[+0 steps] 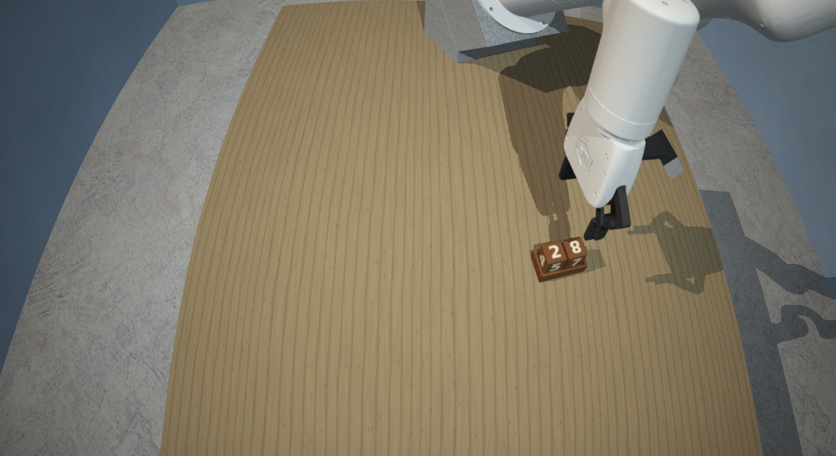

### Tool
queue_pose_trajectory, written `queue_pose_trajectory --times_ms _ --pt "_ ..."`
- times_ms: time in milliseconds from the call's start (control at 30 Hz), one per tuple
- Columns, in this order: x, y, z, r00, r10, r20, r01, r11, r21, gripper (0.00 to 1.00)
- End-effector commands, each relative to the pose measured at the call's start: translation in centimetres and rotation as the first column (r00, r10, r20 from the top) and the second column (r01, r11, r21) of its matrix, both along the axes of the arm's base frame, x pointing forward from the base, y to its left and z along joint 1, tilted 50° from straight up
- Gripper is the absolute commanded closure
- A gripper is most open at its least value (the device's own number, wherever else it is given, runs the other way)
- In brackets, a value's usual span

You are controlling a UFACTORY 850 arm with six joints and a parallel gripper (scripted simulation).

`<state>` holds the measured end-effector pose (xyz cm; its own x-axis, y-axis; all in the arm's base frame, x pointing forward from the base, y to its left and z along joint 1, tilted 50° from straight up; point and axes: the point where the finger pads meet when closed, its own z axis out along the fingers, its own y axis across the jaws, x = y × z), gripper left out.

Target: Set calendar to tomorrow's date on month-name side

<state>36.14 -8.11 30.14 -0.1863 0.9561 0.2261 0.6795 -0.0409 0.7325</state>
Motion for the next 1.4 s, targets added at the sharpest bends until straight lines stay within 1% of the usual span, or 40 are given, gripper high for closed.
queue_pose_trajectory --times_ms 0,133,200,267,300,333,433,700,1067,1367 --pt "-1.8 -3.1 -5.2 0.998 -0.055 -0.043 0.058 0.996 0.067 0.0" --pt "-1.8 -3.1 -5.2 0.998 -0.055 -0.043 0.058 0.996 0.067 0.0" --pt "-3.6 -4.9 -8.8 0.993 -0.103 -0.062 0.11 0.987 0.119 0.0" --pt "-3.6 -4.9 -8.8 0.993 -0.103 -0.062 0.11 0.987 0.119 0.0" --pt "-4.2 -5.3 -9.9 0.991 -0.12 -0.066 0.128 0.983 0.135 0.0" --pt "-4.5 -5.5 -10.4 0.99 -0.128 -0.067 0.136 0.98 0.142 0.0" --pt "-4.5 -5.6 -10.5 0.989 -0.129 -0.067 0.138 0.98 0.143 0.0" --pt "-3.7 -5.2 -11.2 0.989 -0.129 -0.067 0.138 0.98 0.143 0.0" --pt "-0.5 -4.0 -14.1 0.989 -0.129 -0.067 0.138 0.98 0.143 0.0" --pt "-0.2 -3.9 -14.4 0.989 -0.129 -0.067 0.138 0.98 0.143 0.0"
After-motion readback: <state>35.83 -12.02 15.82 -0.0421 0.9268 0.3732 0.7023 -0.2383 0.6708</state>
